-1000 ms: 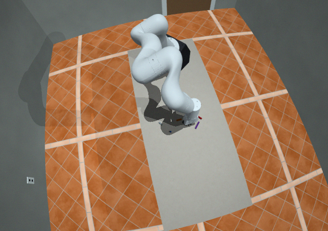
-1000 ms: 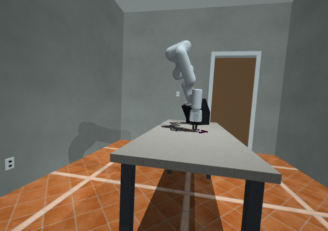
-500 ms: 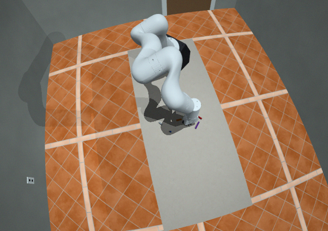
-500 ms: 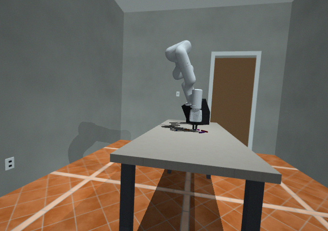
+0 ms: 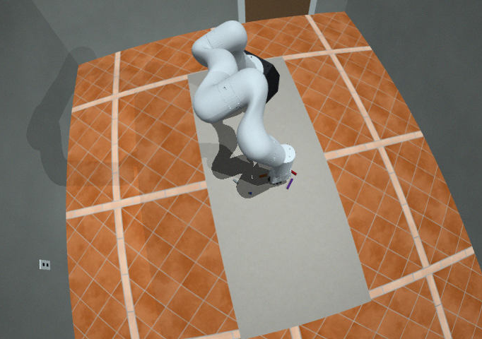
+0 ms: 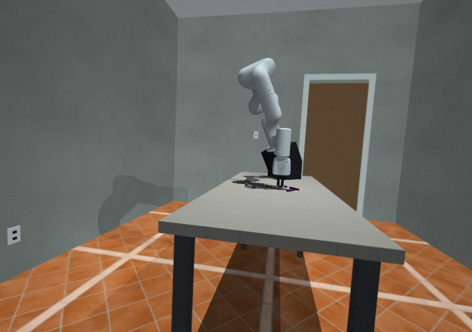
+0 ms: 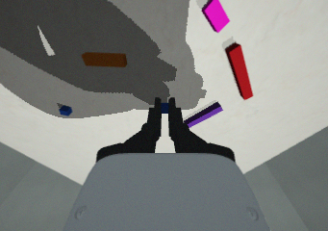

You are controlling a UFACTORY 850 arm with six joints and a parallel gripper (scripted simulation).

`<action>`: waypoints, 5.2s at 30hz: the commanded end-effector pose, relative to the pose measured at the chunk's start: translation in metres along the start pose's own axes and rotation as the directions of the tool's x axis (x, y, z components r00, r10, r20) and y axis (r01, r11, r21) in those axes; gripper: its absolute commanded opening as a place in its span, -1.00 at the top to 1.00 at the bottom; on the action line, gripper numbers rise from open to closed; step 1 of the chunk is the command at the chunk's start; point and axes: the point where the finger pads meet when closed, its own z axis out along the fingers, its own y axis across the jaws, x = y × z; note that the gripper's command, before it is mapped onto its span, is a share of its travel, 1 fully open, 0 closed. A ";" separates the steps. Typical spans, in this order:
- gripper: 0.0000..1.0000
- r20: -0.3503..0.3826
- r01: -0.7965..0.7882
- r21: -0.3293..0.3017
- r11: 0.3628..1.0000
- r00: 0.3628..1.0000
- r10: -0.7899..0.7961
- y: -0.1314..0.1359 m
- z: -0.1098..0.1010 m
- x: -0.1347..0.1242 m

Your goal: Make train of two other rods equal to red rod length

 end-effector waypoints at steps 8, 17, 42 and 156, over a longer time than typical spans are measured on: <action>0.92 0.001 -0.001 0.000 1.000 1.000 0.001 0.000 0.000 -0.001; 0.92 0.001 -0.001 0.000 1.000 1.000 0.001 0.000 0.000 -0.001; 0.92 0.001 -0.001 0.000 1.000 1.000 0.001 0.000 0.008 -0.001; -1.00 0.001 -0.001 0.000 1.000 1.000 0.001 0.000 -0.078 -0.001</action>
